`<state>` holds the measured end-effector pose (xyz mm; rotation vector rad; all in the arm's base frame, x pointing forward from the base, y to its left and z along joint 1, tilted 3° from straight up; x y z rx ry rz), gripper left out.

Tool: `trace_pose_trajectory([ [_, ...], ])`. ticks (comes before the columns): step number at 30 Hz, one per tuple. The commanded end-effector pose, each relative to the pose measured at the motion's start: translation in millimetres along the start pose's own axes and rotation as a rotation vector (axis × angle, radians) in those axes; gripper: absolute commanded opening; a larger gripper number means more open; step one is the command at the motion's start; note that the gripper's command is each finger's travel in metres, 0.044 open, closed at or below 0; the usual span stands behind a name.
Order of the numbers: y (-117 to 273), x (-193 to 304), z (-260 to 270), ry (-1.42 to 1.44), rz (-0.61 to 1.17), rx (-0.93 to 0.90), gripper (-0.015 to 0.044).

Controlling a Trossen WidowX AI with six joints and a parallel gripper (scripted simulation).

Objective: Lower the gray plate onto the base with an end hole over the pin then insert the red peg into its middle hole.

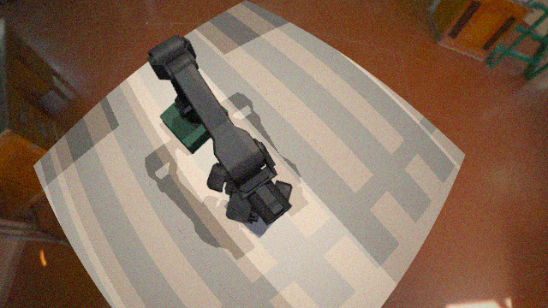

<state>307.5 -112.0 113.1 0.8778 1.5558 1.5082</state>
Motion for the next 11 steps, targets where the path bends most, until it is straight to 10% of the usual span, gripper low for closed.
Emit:
trace_pose_trajectory([
  [1,3.7,0.1,0.1,-0.004,-0.004,0.000,0.0150],
  [11,10.9,2.6,-0.5,-0.004,-0.003,0.000,0.0150],
])
Point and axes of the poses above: the point midway between the two fingers, 35 mm back from their tips, its own y axis back along the fingers, its own z axis across the jaws, x = y × z, the point moved 1 cm from there along y, back along the fingers, and after that the axes turned 10 degrees about y, right-handed, at the moved point
